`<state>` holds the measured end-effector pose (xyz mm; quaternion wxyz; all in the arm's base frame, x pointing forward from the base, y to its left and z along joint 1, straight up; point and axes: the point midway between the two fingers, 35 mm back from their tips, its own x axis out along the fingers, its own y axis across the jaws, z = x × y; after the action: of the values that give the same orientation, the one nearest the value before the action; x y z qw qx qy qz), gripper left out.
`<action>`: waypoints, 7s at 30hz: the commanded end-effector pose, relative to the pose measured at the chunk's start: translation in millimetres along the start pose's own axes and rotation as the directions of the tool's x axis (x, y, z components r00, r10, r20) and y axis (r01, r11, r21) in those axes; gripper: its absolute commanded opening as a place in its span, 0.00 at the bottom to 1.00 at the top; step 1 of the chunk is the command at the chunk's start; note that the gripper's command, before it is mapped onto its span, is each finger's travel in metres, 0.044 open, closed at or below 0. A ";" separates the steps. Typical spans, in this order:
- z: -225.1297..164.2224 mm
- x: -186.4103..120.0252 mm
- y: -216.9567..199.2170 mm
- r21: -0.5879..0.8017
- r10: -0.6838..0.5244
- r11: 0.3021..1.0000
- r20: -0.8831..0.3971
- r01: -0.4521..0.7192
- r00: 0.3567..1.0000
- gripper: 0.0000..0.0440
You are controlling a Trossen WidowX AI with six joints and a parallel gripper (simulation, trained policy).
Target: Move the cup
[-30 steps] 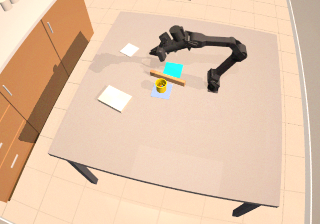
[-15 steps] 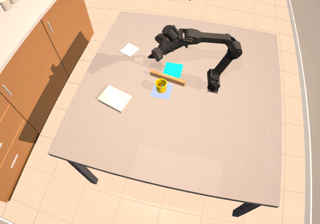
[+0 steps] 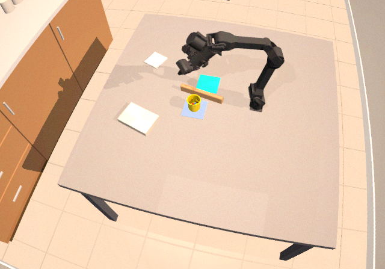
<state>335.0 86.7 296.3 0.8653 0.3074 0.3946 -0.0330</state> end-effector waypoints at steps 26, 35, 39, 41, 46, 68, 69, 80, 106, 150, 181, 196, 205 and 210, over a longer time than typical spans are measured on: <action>-37.2 30.4 -28.0 0.211 -0.319 0.896 -0.307 0.391 0.897 0.32; -51.8 44.3 -49.2 0.187 -0.428 0.831 -0.388 0.524 0.816 0.35; -58.8 49.9 -59.0 0.170 -0.474 0.797 -0.421 0.580 0.774 0.35; -62.3 52.6 -64.0 0.161 -0.496 0.779 -0.435 0.606 0.752 0.35; -70.9 59.6 -76.1 0.142 -0.543 0.734 -0.465 0.664 0.699 0.37; -108.1 99.0 -120.7 0.106 -0.644 0.610 -0.510 0.785 0.570 0.43; -109.8 101.1 -122.5 0.103 -0.647 0.608 -0.510 0.787 0.567 0.43; -132.2 126.1 -144.7 0.050 -0.662 0.607 -0.520 0.793 0.540 0.43; -120.2 106.5 -146.8 0.075 -0.635 0.645 -0.502 0.761 0.587 0.00; -22.0 58.5 -196.8 0.475 -0.559 0.578 -0.362 0.663 0.746 0.00; -48.6 75.9 -269.3 0.576 -0.569 0.497 -0.348 0.649 0.745 0.03; -59.6 79.1 -290.0 0.615 -0.574 0.478 -0.321 0.627 0.753 0.30; -48.9 70.6 -283.7 0.658 -0.536 0.508 -0.263 0.555 0.802 0.43; -48.6 62.8 -280.3 0.668 -0.519 0.519 -0.249 0.533 0.818 0.47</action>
<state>266.8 -102.4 83.5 0.6212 0.4788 0.4315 -0.4458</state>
